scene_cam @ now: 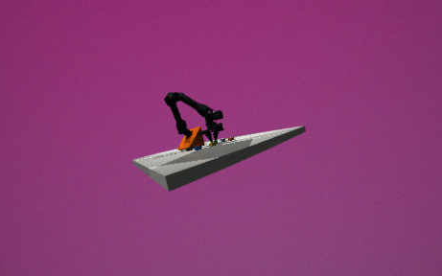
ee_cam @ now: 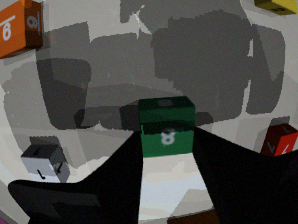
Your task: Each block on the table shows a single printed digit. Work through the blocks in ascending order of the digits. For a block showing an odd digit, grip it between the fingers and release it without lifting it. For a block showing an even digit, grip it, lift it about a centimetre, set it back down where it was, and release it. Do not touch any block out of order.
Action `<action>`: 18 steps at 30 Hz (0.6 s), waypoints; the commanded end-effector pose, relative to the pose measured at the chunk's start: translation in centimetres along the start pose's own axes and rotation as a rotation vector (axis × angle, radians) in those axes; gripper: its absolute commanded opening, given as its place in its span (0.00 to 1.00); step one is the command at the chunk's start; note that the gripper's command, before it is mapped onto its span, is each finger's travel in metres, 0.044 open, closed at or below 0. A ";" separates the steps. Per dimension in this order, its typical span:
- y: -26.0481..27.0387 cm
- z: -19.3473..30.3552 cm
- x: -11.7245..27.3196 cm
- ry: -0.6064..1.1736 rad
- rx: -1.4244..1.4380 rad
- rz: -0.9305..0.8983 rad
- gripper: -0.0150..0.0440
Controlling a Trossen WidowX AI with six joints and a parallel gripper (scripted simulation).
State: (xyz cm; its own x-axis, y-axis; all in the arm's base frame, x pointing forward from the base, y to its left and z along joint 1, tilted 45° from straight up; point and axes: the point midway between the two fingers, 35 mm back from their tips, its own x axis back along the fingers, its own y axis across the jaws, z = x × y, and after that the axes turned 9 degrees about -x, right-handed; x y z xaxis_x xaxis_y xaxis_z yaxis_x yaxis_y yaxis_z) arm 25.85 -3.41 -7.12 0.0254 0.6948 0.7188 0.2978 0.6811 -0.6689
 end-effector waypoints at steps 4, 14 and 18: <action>0.0 0.0 0.7 -0.002 0.003 0.002 0.46; 0.0 0.0 1.5 -0.002 0.003 0.002 0.46; 0.0 0.0 1.5 -0.002 0.003 0.002 0.46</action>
State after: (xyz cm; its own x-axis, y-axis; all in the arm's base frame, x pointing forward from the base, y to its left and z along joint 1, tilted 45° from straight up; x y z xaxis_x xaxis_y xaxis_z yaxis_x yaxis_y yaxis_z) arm 25.94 -2.47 -6.05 0.0215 0.6989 0.7149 0.2910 0.6798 -0.6732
